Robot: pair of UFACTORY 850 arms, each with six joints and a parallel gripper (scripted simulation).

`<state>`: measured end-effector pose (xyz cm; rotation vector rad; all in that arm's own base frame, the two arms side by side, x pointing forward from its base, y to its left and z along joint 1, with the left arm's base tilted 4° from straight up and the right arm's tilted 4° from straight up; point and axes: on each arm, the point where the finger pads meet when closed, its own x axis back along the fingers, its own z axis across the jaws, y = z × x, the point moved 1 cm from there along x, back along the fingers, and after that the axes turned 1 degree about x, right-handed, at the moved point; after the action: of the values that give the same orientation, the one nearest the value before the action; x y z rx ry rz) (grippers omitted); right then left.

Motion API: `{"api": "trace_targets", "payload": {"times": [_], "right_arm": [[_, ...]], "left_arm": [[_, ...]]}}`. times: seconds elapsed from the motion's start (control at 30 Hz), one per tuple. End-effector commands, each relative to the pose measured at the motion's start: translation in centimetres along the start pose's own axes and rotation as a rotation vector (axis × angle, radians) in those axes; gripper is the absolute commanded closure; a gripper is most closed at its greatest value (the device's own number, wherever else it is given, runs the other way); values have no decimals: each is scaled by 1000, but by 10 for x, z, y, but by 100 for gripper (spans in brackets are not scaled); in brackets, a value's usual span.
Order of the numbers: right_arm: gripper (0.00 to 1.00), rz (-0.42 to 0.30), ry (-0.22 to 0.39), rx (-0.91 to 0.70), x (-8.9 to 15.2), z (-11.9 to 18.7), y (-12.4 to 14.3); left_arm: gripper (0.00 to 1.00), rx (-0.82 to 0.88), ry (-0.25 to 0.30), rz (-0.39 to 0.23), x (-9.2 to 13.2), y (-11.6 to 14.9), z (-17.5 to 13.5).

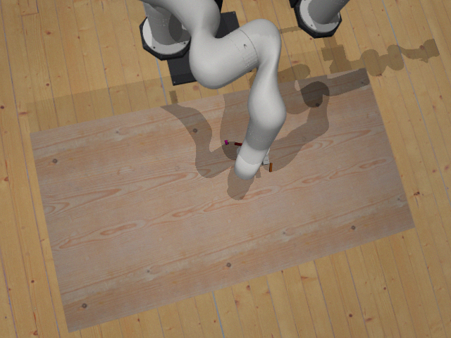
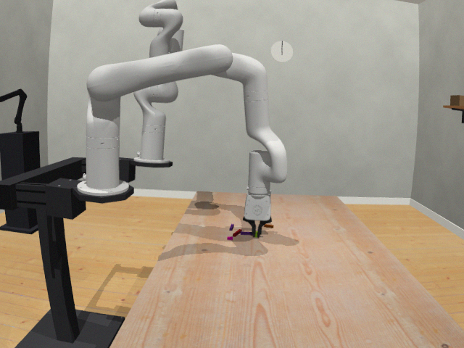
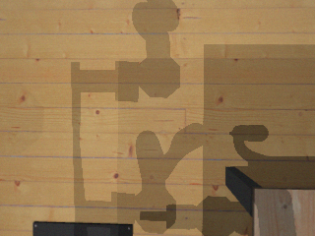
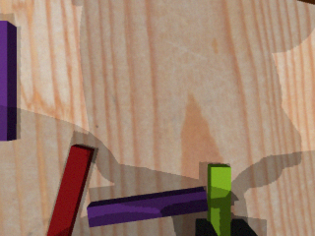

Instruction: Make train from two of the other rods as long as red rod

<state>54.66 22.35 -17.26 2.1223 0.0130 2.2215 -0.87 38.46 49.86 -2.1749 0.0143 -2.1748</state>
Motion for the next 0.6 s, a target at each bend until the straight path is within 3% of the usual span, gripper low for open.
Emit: {"api": "trace_targets", "payload": {"times": [0.0, 0.17, 0.43, 0.57], "right_arm": [[94, 1, 2, 0, 2, 1, 0], [94, 1, 2, 0, 15, 1, 0], [94, 1, 2, 0, 72, 1, 0], [94, 1, 2, 0, 89, 1, 0]], "left_arm": [[0, 0, 0, 2, 1, 0, 0], [0, 0, 0, 2, 1, 0, 0], [0, 0, 0, 2, 1, 0, 0], [0, 0, 0, 2, 1, 0, 0]]}}
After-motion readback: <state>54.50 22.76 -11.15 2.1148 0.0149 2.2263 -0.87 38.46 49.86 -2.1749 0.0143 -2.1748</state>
